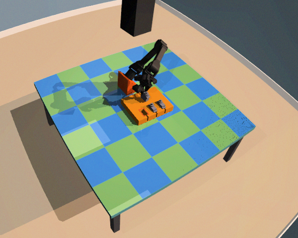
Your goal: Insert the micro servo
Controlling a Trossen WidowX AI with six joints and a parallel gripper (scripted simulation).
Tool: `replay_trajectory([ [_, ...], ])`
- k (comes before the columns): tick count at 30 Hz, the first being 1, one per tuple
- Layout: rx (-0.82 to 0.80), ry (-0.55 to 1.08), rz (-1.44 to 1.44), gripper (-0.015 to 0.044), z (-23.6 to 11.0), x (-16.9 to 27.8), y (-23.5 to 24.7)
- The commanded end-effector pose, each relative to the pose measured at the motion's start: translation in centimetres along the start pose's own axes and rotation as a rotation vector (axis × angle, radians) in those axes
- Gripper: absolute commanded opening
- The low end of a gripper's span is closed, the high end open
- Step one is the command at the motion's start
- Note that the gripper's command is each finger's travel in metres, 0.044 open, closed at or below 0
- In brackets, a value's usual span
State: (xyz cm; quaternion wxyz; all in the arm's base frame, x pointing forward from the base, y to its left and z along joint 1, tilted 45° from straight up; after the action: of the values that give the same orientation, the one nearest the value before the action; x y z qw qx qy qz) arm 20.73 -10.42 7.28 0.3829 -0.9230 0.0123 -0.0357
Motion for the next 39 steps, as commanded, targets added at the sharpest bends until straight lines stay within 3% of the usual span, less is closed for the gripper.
replay_trajectory([
  [1, -0.01, 0.007, -0.008, 0.0, -1.6, -0.1, -0.2],
  [19, -0.01, 0.008, -0.009, 0.0, -1.6, 1.6, 0.0],
  [33, -0.014, 0.008, -0.01, 0.0, -1.7, 0.9, 6.3],
  [39, -0.014, 0.008, -0.027, 0.0, -1.7, 0.8, 6.7],
])
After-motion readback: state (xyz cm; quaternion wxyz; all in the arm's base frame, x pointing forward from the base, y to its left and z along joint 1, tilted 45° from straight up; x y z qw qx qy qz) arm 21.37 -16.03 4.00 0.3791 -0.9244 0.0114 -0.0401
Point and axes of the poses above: the point midway between the two fingers, 35 mm back from their tips, its own z axis out along the fingers, its own y axis across the jaws, x = y × z, the point moved 6 cm from there along -z, back along the fingers, and after that the axes turned 2 degrees about z, right-handed, at the moved point
